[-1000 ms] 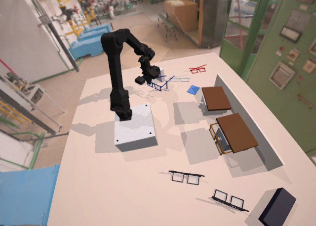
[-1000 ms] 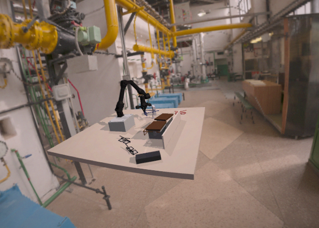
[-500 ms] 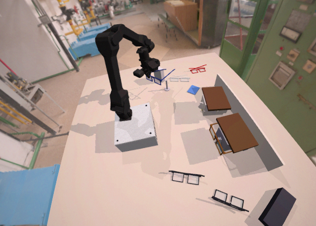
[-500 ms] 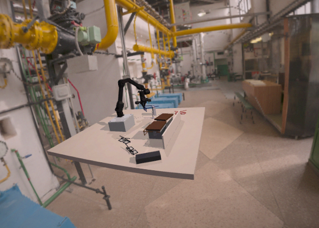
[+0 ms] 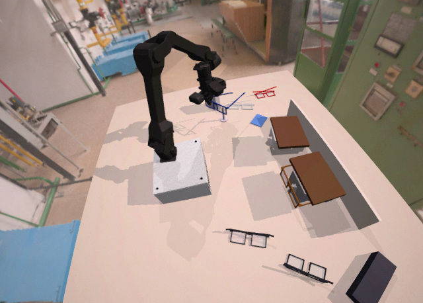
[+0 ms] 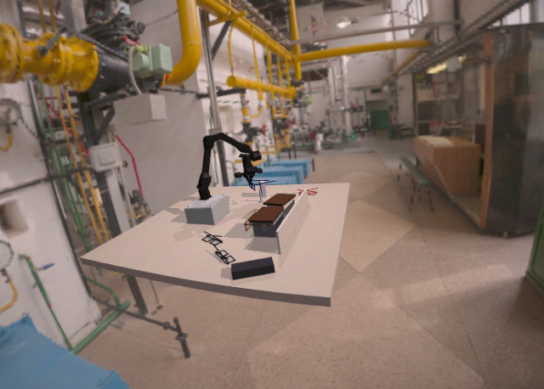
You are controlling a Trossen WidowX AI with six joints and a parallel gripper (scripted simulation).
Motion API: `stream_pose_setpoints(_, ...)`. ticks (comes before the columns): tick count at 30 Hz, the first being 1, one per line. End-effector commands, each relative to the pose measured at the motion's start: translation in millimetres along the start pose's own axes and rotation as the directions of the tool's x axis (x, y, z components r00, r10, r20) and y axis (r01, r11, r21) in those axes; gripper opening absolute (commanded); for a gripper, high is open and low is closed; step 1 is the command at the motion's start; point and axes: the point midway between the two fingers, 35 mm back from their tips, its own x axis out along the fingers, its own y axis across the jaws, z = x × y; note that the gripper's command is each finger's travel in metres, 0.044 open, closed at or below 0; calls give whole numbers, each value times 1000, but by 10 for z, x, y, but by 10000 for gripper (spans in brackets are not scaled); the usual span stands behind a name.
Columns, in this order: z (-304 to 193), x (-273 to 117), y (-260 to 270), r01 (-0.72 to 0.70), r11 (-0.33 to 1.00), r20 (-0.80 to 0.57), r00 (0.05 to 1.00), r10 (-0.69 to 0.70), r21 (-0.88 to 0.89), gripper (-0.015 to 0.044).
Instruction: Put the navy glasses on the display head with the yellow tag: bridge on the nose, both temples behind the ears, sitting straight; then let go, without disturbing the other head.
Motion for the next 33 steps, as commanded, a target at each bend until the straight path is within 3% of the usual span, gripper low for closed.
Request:
stream_pose_setpoints(1,168,16,42,7,1000,6,1000,-7,-7,0)
stream_pose_setpoints(8,168,90,48,7,1000,6,1000,-7,-7,0)
stream_pose_setpoints(16,172,606,36,7,1000,6,1000,-7,-7,0)
stream_pose_setpoints(33,246,619,-24,8,1000,7,1000,-8,-7,0)
